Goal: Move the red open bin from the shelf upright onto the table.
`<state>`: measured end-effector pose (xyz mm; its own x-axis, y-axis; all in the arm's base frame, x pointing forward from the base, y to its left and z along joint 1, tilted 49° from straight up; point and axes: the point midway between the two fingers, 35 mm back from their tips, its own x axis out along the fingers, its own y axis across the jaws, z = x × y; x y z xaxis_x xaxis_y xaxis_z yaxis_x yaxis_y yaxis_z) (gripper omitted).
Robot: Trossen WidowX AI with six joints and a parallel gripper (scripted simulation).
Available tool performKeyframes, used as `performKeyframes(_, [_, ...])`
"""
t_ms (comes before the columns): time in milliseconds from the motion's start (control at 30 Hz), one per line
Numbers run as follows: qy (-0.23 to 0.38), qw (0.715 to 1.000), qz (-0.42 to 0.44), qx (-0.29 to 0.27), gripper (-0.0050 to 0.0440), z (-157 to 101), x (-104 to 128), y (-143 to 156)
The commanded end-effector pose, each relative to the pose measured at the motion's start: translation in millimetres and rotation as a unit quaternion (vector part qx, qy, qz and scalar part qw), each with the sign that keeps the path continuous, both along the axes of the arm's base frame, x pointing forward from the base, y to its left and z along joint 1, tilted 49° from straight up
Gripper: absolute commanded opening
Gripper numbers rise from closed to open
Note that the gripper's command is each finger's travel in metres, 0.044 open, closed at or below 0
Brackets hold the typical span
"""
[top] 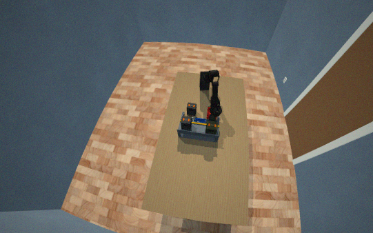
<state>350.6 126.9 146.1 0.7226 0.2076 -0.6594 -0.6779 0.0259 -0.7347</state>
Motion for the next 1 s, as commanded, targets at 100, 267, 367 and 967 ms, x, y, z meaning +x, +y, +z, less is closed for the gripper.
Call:
performKeyframes(100, [-0.011, 1.0, 0.0, 0.005, 0.015, 9.0, 0.1, 0.1])
performKeyframes(267, [-0.011, 1.0, 0.0, 0.005, 0.015, 23.1, -16.1, -4.6])
performKeyframes(367, [-0.01, 1.0, 0.0, 0.005, 0.015, 44.3, -40.3, -11.6])
performKeyframes(967, [-0.01, 1.0, 0.0, 0.005, 0.015, 60.8, -58.2, -17.0])
